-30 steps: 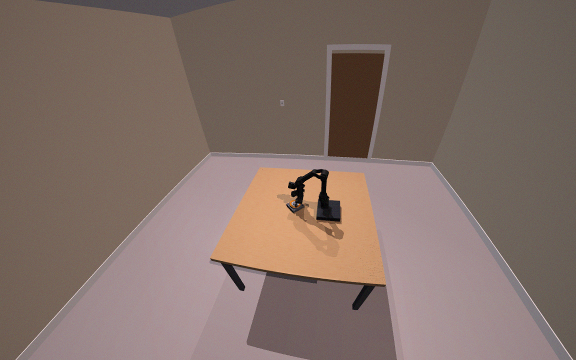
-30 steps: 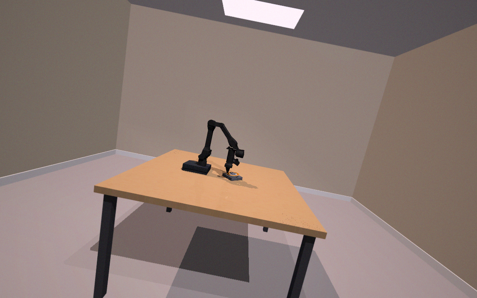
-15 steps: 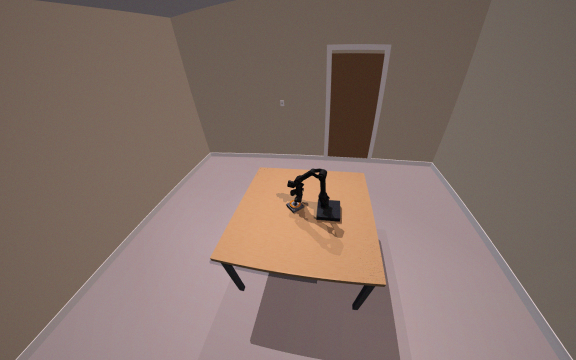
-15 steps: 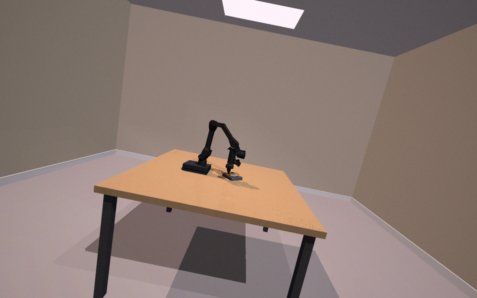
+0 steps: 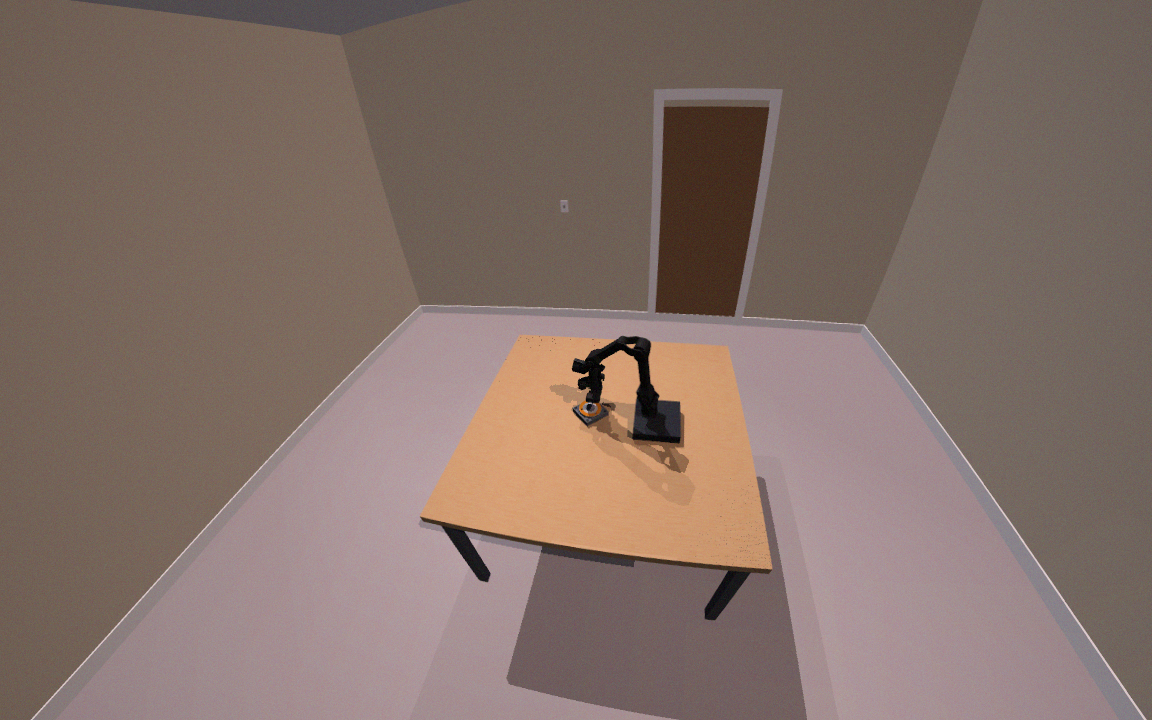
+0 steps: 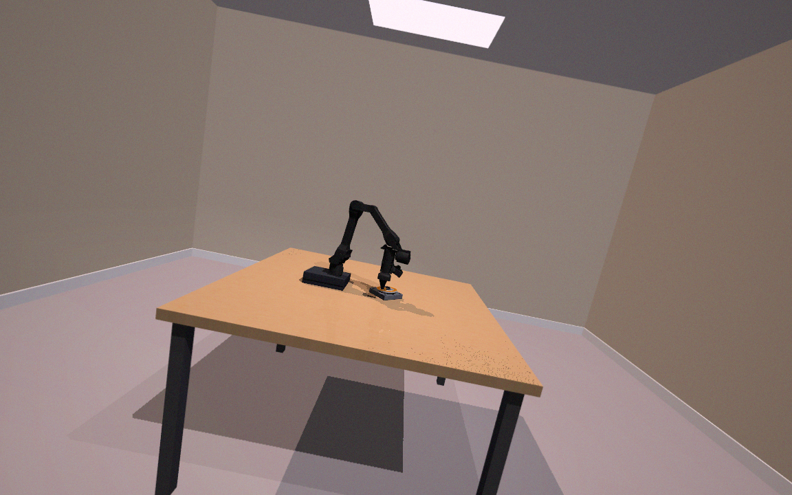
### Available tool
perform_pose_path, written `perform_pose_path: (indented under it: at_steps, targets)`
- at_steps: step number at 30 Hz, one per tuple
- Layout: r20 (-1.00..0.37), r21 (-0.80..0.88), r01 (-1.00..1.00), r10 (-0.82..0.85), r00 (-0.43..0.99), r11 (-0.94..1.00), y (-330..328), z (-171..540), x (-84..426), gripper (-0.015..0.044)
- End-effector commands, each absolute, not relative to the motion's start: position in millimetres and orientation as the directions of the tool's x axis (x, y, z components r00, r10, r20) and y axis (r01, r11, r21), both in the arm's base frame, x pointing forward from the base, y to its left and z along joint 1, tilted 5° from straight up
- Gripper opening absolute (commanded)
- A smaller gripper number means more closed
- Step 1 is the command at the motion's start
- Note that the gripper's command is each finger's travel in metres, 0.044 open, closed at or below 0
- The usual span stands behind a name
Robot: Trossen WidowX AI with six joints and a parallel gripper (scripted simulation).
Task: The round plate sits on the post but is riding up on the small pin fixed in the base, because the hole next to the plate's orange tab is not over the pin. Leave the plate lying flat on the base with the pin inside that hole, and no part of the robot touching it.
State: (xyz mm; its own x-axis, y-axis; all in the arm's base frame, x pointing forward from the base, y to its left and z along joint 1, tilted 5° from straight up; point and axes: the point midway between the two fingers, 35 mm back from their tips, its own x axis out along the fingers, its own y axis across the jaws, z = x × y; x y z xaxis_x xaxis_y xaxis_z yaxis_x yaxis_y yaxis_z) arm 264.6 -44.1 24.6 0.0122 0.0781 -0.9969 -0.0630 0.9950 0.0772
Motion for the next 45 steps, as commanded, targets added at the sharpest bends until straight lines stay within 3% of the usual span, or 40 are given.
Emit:
perform_pose_path:
  at_steps: [1,45]
  targets:
    - [-0.997,0.073,-0.069,0.074,0.020,0.995,-46.5,27.1,271.8,0.0000]
    - [-0.997,0.073,-0.069,0.075,0.024,0.995,-39.8,30.7,311.7,0.0000]
